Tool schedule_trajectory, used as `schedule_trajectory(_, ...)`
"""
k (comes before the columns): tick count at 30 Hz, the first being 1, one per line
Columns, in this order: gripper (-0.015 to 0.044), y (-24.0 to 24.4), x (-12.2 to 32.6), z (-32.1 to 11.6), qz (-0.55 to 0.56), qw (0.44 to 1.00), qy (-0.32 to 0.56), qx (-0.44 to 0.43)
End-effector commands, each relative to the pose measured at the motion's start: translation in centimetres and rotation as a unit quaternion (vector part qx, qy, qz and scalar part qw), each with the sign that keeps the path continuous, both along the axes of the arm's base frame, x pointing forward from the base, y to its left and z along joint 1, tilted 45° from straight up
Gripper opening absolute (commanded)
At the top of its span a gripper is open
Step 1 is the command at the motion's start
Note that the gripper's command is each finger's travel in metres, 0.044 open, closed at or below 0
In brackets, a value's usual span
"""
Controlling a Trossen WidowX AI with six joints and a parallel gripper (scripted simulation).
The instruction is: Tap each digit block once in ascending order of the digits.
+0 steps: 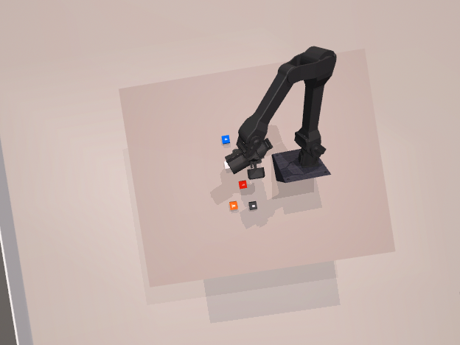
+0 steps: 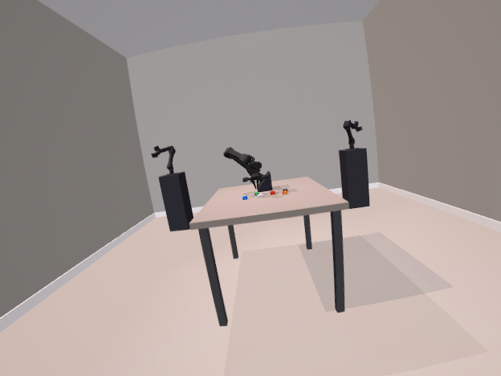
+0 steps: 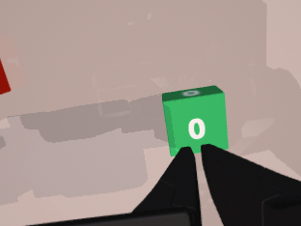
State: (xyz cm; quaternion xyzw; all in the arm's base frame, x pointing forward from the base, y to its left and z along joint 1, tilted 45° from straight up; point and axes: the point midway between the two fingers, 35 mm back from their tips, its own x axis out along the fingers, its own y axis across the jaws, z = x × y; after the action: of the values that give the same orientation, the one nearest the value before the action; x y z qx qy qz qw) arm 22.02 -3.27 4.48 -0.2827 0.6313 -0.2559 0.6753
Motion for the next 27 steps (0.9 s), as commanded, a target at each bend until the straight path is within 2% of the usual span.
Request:
schedule_trajectory(1,0.002,-0.5,-0.1,-0.4,0.002,1.0,0.004,-0.003)
schedule_trajectory(22,0.002,-2.1,0.0,-2.0,0.001,1.0,0.003,-0.004)
schedule_trajectory(27,0.002,0.0,-0.2,0.1,0.001,1.0,0.004,-0.003)
